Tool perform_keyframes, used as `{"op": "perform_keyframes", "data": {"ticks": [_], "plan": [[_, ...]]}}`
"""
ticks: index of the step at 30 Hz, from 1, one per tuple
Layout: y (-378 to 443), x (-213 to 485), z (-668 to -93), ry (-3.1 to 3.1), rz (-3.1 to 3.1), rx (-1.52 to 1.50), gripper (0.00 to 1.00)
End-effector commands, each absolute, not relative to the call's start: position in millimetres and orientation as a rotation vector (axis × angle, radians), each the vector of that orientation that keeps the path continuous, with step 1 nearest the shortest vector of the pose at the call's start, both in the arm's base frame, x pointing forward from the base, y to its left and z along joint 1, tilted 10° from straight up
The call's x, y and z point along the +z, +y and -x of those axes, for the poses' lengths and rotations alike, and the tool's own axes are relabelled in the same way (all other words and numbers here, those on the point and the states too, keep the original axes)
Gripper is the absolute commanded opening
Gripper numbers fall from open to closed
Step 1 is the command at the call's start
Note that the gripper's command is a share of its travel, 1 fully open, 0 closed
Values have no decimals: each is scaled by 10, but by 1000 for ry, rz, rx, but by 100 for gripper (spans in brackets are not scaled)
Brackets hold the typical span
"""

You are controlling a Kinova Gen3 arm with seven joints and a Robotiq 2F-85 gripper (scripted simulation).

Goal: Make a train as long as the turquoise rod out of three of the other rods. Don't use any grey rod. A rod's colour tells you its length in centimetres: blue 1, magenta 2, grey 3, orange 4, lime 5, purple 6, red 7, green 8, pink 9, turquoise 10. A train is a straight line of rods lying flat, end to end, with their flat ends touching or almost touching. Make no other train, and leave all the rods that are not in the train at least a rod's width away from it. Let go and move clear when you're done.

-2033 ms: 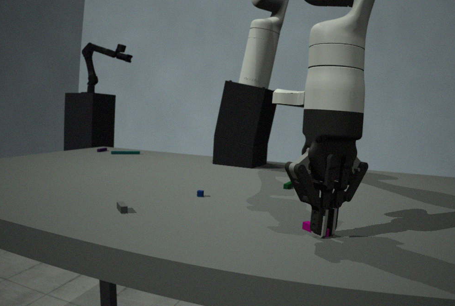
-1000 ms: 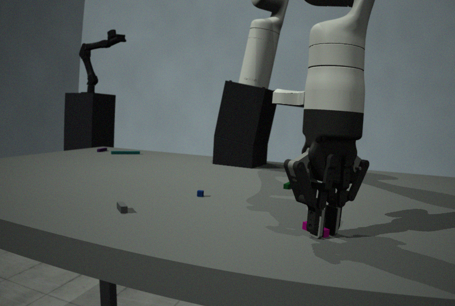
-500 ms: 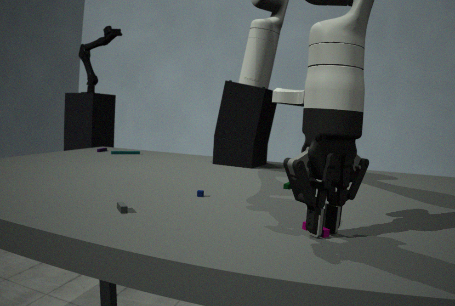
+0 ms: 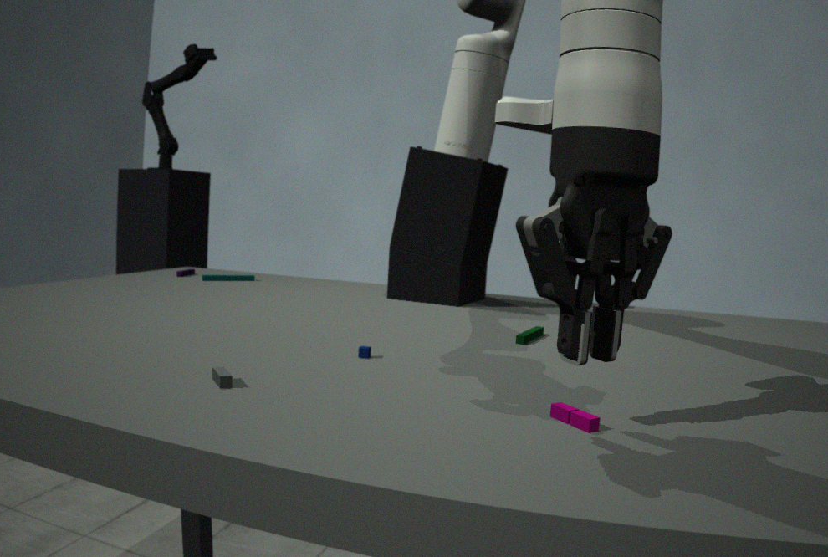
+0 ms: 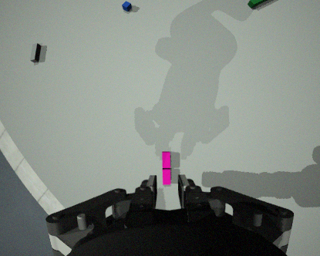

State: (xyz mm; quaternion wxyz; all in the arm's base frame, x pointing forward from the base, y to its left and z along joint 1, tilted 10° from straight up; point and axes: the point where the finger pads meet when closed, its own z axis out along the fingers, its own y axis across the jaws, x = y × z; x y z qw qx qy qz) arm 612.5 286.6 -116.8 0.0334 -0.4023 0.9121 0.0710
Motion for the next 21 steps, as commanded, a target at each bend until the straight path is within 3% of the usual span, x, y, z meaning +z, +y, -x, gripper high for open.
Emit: {"op": "perform_keyframes", "data": {"ticks": [1, 13, 14, 21], "plan": [[2877, -924, -6177, 2791, 1229, 220, 24], [2844, -725, -6173, 2791, 1229, 220, 24], [2844, -725, -6173, 2791, 1229, 220, 100], [2844, -725, -6173, 2791, 1229, 220, 100]]}}
